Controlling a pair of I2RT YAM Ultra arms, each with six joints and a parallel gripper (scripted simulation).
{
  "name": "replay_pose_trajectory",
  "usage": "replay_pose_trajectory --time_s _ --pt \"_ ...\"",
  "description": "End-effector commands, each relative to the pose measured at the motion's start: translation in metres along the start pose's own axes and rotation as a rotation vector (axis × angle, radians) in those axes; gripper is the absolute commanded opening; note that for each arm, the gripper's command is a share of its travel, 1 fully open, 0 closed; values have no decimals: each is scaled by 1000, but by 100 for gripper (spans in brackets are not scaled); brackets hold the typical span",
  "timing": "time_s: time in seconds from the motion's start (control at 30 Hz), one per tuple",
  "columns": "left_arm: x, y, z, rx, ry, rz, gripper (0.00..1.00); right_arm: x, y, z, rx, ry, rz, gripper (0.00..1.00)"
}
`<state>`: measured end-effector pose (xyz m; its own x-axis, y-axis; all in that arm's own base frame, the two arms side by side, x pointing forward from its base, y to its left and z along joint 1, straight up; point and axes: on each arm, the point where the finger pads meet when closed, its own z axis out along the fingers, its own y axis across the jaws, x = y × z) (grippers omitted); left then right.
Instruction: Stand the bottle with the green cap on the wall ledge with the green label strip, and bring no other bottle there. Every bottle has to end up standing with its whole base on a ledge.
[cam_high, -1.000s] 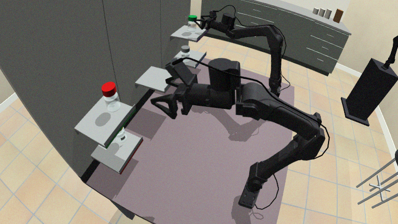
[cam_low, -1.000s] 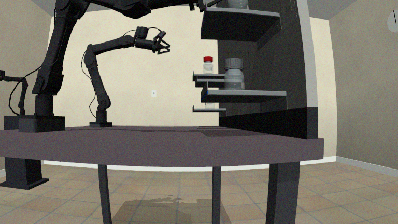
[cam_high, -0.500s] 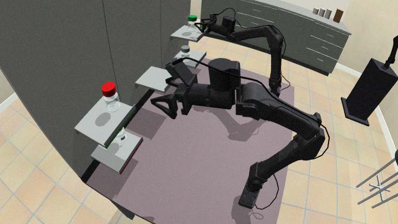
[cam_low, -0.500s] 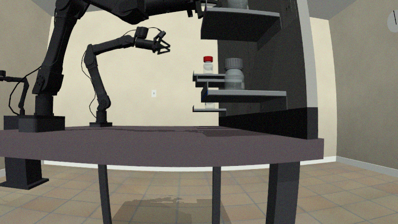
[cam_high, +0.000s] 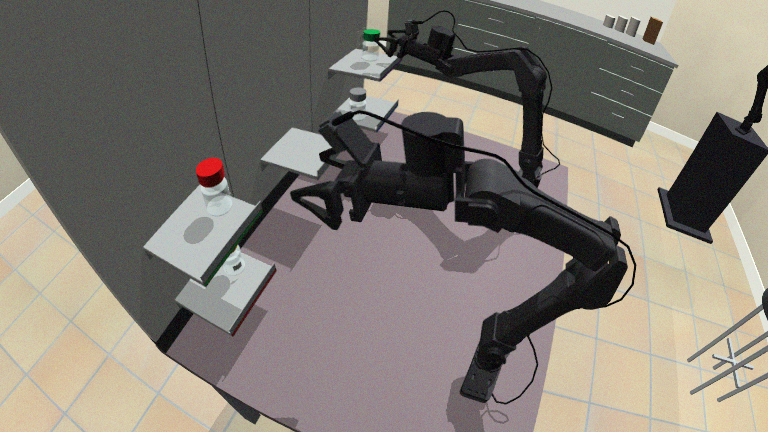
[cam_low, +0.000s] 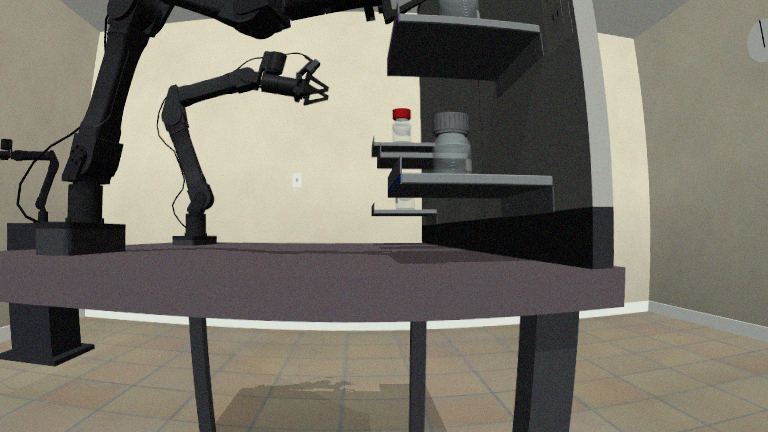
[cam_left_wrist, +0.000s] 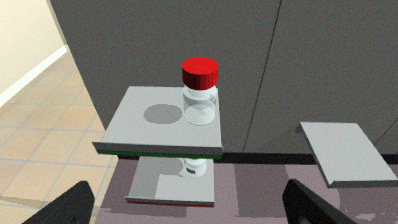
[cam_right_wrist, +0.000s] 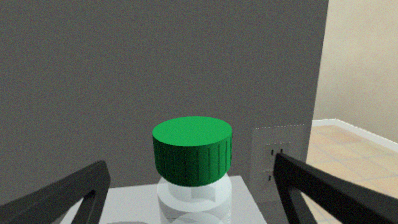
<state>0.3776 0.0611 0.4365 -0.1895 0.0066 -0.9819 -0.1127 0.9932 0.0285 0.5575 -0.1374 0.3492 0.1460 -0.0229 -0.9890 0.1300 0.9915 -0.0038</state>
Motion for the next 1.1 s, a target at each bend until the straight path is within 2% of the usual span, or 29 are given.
replay_pose_trajectory --time_s 0.0,1.07 --pt "-18 2 -7 -4 -46 7 100 -7 0 8 8 0 6 94" --pt "-18 2 -7 -4 -46 7 100 -8 0 45 8 -1 2 94"
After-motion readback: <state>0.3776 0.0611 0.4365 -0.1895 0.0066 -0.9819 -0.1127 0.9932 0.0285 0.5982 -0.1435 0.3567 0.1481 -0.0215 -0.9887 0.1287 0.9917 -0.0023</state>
